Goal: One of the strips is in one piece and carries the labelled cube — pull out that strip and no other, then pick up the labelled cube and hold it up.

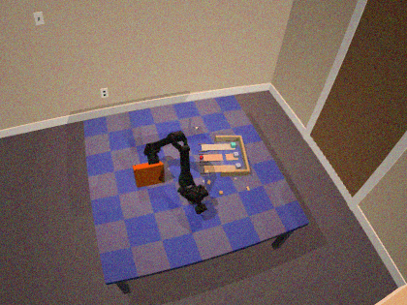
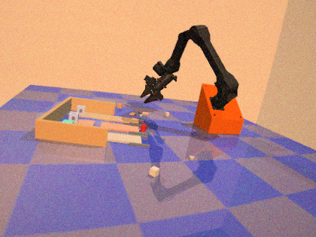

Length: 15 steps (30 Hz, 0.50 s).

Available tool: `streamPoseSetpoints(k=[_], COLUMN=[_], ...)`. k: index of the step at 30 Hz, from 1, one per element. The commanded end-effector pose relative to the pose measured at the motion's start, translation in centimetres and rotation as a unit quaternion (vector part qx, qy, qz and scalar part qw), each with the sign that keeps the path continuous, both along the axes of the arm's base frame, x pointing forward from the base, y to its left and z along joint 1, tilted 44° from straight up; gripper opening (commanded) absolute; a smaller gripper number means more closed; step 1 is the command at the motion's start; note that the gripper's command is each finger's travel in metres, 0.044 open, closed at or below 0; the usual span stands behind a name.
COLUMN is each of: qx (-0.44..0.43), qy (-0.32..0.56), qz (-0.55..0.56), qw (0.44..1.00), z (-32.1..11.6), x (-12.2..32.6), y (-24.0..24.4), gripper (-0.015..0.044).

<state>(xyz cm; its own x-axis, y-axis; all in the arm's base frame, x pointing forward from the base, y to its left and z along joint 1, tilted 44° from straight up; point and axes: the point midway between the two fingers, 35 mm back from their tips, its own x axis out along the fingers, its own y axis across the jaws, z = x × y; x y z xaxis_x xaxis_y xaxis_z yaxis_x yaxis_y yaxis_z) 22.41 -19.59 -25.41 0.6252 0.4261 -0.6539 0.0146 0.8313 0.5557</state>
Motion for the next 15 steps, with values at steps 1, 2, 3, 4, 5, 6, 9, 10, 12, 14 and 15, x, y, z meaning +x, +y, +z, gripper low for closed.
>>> streamPoseSetpoints(k=[1,2,3,4,5,6,9,10,12,14,15], qx=[0.0,0.0,0.0,0.0,0.0,0.0,0.0,0.0,0.0,-0.001,-0.001], qy=[0.0,0.0,0.0,0.0,0.0,0.0,0.0,0.0,0.0,0.0,0.0], qz=[0.0,0.0,0.0,0.0,0.0,0.0,0.0,0.0,0.0,0.0,0.0], qw=[1.0,1.0,1.0,1.0,1.0,1.0,1.0,1.0,1.0,1.0,1.0], z=[0.2,0.7,1.3,1.4,1.6,1.6,2.1,2.2,2.6,2.9,2.9], x=[0.0,0.0,0.0,0.0,0.0,0.0,-0.1,-0.1,-0.1,-0.1,-0.1], y=[-0.2,-0.7,-1.2,-1.4,-1.5,-1.5,-1.9,-2.1,-2.4,-2.7,-2.7], gripper=[0.04,0.04,0.04,0.04,0.04,0.04,0.04,0.04,0.04,0.04,0.04])
